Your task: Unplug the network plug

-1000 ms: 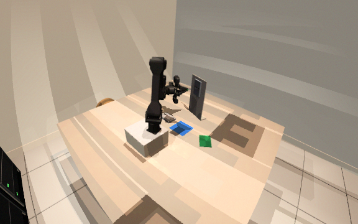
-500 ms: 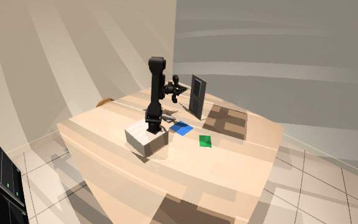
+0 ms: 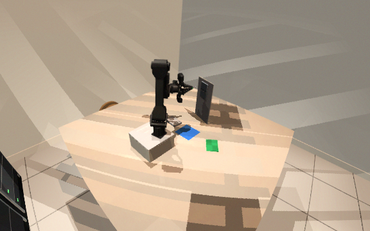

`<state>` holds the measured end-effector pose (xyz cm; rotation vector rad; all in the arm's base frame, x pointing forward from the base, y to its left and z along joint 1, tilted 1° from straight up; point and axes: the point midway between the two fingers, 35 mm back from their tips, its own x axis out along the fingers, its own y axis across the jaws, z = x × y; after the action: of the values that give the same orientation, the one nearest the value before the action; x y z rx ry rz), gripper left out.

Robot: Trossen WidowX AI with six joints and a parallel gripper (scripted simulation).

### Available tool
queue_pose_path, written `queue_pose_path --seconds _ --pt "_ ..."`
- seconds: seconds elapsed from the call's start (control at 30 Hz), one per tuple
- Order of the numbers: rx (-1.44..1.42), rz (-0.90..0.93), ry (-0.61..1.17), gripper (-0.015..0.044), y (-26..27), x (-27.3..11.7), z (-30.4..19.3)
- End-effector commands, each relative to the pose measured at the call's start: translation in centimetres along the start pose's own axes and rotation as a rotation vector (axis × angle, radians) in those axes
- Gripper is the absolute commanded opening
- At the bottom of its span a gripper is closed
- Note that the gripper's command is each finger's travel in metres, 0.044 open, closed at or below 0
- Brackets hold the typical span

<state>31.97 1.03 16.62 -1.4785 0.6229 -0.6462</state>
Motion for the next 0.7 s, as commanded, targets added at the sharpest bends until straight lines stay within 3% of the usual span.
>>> queue_pose_path --seconds 0.0,0.33,0.67 --pt "0.002 -0.001 0.007 0.0000 -1.1 -0.3 -0.4" --pt "-0.001 0.000 0.007 0.0000 -2.5 -0.8 -1.0" --pt "-0.120 0.038 -0.064 0.0000 -1.4 1.3 -1.8"
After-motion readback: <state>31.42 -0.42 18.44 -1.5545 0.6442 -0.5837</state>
